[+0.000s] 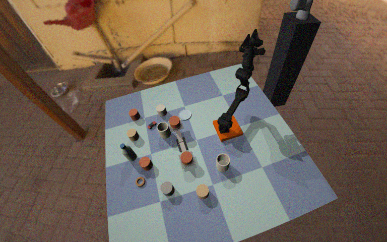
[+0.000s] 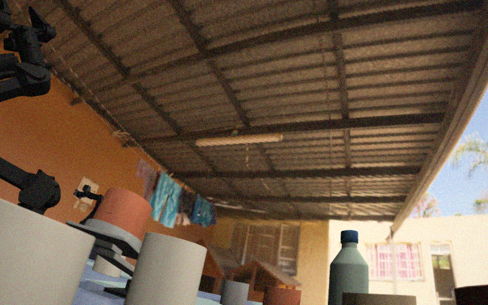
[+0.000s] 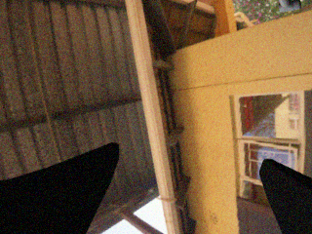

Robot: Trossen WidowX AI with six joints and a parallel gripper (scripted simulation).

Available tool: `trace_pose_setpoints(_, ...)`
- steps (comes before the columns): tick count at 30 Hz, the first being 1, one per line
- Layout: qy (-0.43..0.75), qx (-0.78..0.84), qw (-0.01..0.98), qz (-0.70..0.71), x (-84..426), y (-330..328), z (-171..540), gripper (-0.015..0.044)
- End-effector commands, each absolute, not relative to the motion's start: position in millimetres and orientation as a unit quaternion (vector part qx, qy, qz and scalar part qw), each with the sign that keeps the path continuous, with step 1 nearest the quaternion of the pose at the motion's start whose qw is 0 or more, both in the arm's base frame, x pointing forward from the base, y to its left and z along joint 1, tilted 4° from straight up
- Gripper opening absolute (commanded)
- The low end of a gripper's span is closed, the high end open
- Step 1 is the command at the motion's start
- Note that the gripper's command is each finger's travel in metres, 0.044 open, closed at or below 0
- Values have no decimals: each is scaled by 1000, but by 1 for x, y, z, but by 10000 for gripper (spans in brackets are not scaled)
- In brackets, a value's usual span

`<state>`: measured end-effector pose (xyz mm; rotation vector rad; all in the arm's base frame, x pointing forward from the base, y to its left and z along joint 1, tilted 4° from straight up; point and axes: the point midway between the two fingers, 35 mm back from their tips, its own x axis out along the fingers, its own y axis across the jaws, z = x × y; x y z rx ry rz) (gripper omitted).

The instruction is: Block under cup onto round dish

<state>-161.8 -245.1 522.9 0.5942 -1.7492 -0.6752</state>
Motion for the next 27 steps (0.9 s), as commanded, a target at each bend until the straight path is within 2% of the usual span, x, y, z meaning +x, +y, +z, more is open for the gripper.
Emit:
trace_pose_setpoints(1,-740,250,555,-285,-161,-244,524,426)
trace_pose_setpoints(2,-741,244,559,-281,-160,-241,527,440)
trace_pose_setpoints(13,-732,133,638,-200,-128,-170,575,440)
trace_pose_setpoints(27,-667,5,738,-96,-60,-80,604,440)
